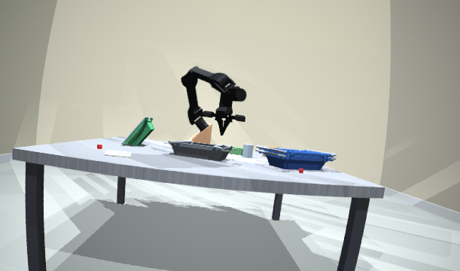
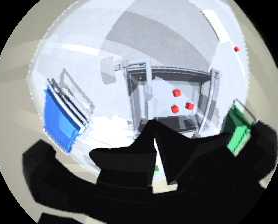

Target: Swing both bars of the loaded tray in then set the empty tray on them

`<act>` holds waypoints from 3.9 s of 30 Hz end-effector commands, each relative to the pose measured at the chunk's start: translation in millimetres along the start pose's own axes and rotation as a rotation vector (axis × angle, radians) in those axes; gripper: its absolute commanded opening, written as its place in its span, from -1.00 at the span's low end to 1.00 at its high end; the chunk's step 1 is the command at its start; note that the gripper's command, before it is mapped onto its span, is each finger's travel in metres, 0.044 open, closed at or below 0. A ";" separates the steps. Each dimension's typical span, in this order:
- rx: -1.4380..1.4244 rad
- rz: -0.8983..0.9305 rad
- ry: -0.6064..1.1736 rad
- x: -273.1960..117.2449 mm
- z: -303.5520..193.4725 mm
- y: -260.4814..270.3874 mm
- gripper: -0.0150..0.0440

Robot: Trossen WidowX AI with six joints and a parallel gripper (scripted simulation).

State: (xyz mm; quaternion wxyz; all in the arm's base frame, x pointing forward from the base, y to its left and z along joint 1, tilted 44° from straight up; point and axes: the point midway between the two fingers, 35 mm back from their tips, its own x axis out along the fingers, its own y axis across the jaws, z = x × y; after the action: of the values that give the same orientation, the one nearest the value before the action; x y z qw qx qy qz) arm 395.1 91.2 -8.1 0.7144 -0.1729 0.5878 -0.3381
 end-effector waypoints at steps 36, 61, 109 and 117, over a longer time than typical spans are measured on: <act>-0.324 0.029 -0.021 -82.8 -141.0 -479.4 -0.49; -0.355 -0.013 -0.014 -44.6 -165.4 -488.7 -0.49; -0.356 -0.009 -0.014 -65.1 -181.6 -447.0 -0.49; -0.360 -0.004 -0.018 -55.2 -180.7 -444.3 -0.49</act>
State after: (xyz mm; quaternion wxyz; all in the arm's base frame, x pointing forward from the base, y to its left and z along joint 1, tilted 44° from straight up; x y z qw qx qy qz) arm 92.9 -160.0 274.3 0.6759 -0.3010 0.6322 -0.2301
